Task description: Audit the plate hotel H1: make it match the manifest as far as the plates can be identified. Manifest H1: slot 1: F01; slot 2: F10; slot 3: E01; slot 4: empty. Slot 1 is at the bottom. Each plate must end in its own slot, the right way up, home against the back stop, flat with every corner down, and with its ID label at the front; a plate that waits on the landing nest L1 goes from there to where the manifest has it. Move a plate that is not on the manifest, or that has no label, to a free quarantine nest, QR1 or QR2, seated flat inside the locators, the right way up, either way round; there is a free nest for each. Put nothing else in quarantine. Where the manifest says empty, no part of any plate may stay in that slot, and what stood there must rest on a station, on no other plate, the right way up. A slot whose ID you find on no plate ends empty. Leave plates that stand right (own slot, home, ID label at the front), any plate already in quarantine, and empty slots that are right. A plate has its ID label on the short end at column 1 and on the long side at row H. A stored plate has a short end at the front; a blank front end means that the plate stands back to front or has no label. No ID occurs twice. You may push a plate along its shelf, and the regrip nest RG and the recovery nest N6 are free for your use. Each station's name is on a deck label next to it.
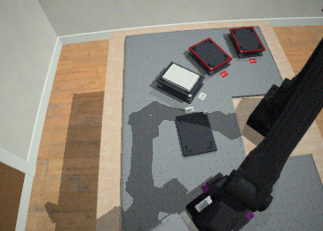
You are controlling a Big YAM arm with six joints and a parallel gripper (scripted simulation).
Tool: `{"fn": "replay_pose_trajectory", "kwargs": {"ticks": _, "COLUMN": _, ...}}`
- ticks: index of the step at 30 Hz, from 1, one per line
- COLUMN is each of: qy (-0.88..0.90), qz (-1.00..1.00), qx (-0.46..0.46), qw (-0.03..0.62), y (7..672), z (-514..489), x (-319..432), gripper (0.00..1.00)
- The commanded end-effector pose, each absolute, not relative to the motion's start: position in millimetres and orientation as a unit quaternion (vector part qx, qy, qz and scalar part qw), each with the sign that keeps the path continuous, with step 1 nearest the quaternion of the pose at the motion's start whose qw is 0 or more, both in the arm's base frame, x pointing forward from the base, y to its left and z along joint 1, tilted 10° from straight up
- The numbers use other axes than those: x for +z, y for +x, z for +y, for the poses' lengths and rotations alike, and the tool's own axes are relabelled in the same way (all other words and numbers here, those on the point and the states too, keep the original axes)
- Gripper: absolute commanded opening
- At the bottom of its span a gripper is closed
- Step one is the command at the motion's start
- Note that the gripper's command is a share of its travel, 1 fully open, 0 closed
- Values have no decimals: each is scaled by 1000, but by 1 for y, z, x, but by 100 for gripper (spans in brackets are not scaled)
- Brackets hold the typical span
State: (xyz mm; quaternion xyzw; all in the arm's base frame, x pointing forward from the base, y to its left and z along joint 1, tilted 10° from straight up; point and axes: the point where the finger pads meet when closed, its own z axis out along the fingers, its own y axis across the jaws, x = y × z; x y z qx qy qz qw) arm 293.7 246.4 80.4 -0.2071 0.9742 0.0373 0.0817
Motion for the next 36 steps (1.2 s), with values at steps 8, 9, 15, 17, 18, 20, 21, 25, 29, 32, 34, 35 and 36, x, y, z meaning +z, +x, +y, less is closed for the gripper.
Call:
{"fn": "replay_pose_trajectory", "kwargs": {"ticks": 8, "qy": -205, "qz": 974, "qx": 41, "qw": 88, "y": 302, "z": 246, "x": 69, "gripper": 100}}
{"fn": "replay_pose_trajectory", "kwargs": {"ticks": 9, "qy": -205, "qz": 974, "qx": 41, "qw": 88, "y": 302, "z": 246, "x": 68, "gripper": 100}}
{"fn": "replay_pose_trajectory", "kwargs": {"ticks": 15, "qy": -205, "qz": 974, "qx": 41, "qw": 88, "y": 303, "z": 247, "x": 60, "gripper": 100}}
{"fn": "replay_pose_trajectory", "kwargs": {"ticks": 17, "qy": -205, "qz": 974, "qx": 41, "qw": 88, "y": 303, "z": 247, "x": 60, "gripper": 100}}
{"fn": "replay_pose_trajectory", "kwargs": {"ticks": 18, "qy": -205, "qz": 973, "qx": 45, "qw": 97, "y": 304, "z": 248, "x": 66, "gripper": 100}}
{"fn": "replay_pose_trajectory", "kwargs": {"ticks": 20, "qy": -205, "qz": 974, "qx": 41, "qw": 88, "y": 304, "z": 247, "x": 56, "gripper": 100}}
{"fn": "replay_pose_trajectory", "kwargs": {"ticks": 21, "qy": -205, "qz": 974, "qx": 41, "qw": 88, "y": 304, "z": 247, "x": 54, "gripper": 100}}
{"fn": "replay_pose_trajectory", "kwargs": {"ticks": 25, "qy": -205, "qz": 974, "qx": 41, "qw": 88, "y": 305, "z": 248, "x": 49, "gripper": 100}}
{"fn": "replay_pose_trajectory", "kwargs": {"ticks": 29, "qy": -206, "qz": 972, "qx": 47, "qw": 100, "y": 309, "z": 257, "x": 60, "gripper": 100}}
{"fn": "replay_pose_trajectory", "kwargs": {"ticks": 32, "qy": -206, "qz": 972, "qx": 47, "qw": 100, "y": 309, "z": 257, "x": 60, "gripper": 100}}
{"fn": "replay_pose_trajectory", "kwargs": {"ticks": 34, "qy": -206, "qz": 972, "qx": 47, "qw": 100, "y": 309, "z": 257, "x": 60, "gripper": 100}}
{"fn": "replay_pose_trajectory", "kwargs": {"ticks": 35, "qy": -206, "qz": 972, "qx": 47, "qw": 100, "y": 309, "z": 257, "x": 60, "gripper": 100}}
{"fn": "replay_pose_trajectory", "kwargs": {"ticks": 36, "qy": -206, "qz": 972, "qx": 47, "qw": 100, "y": 309, "z": 257, "x": 60, "gripper": 86}}
